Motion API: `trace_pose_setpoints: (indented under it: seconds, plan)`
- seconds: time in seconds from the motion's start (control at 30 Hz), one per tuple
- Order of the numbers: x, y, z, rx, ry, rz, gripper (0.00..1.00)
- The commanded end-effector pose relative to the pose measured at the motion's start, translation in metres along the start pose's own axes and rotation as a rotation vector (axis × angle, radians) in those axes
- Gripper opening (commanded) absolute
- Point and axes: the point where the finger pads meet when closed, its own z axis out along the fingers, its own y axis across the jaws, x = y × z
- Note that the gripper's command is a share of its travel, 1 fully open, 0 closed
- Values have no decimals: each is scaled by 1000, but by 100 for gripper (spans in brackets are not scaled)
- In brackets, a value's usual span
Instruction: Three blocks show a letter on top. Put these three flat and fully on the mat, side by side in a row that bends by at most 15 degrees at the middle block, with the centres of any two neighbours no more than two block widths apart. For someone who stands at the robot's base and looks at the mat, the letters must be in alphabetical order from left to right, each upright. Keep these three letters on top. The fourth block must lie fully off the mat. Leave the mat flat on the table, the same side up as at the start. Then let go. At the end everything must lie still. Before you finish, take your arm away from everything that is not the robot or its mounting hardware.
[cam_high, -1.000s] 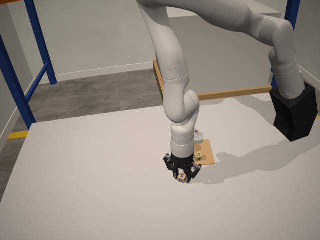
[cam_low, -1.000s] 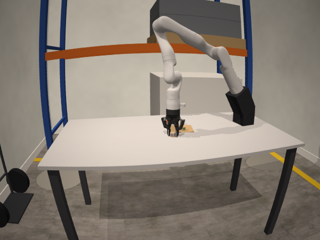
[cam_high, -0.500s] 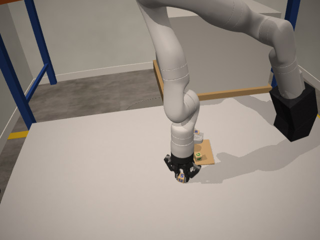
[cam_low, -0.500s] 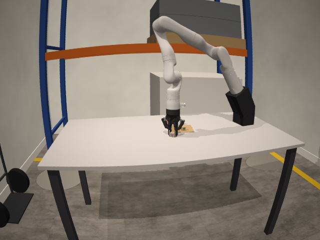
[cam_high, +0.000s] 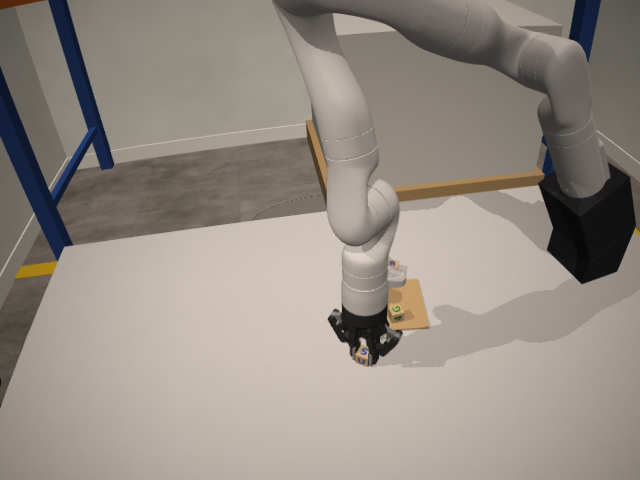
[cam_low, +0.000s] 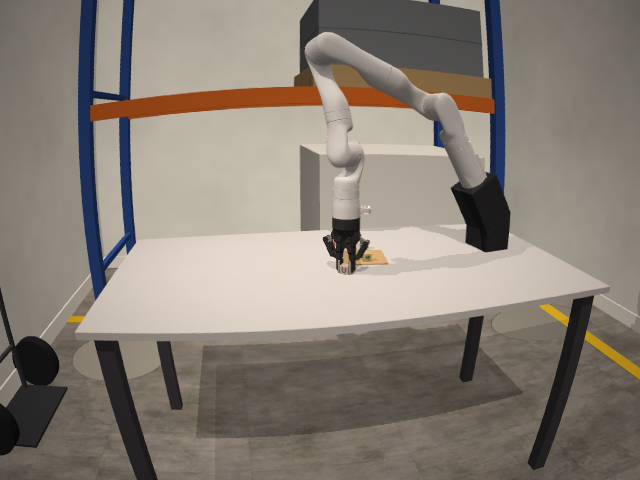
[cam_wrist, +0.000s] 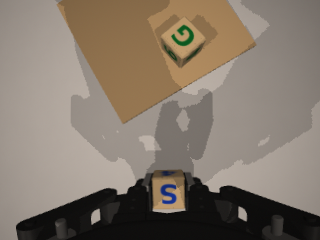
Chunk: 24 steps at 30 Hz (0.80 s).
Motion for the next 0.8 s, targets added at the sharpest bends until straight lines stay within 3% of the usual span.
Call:
trace_pose_setpoints:
  seconds: [0.0, 0.77]
  plan:
    - [0, 0, 0, 1, -1, 0, 21]
    - [0, 0, -7, 1, -1, 0, 21]
